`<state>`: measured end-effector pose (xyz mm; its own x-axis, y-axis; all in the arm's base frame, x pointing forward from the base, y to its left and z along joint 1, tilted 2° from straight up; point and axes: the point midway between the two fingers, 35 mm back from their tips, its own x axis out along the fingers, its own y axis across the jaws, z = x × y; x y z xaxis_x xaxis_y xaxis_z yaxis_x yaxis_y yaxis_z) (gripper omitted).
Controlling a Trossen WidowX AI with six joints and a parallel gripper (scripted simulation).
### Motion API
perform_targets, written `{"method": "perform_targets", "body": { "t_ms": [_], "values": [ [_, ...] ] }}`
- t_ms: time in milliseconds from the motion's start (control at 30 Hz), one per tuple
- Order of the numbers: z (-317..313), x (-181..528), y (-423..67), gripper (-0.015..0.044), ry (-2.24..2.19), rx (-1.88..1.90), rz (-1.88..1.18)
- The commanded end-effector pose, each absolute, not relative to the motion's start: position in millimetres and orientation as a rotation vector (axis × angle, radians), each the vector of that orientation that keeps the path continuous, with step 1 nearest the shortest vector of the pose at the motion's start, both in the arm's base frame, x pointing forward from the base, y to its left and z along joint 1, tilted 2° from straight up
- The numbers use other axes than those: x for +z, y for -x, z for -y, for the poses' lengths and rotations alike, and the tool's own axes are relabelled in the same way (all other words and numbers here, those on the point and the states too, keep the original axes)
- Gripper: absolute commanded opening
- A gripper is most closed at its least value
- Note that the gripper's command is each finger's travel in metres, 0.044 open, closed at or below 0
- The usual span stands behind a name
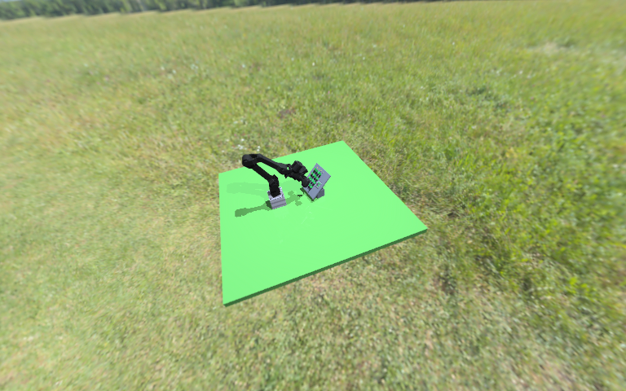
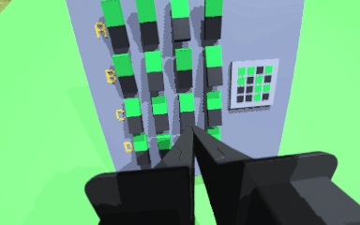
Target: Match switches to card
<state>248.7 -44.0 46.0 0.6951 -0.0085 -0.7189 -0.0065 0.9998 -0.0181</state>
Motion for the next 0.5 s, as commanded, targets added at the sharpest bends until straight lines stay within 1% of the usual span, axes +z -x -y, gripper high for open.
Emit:
{"method": "perform_targets", "body": {
  "t_ms": [0, 467],
  "values": [
    [43.6, 37.0, -252.6, 0.0, 0.016, -0.003, -0.811],
    [43.8, 26.0, -262.7, 0.0, 0.016, -0.003, -0.811]
  ]
}}
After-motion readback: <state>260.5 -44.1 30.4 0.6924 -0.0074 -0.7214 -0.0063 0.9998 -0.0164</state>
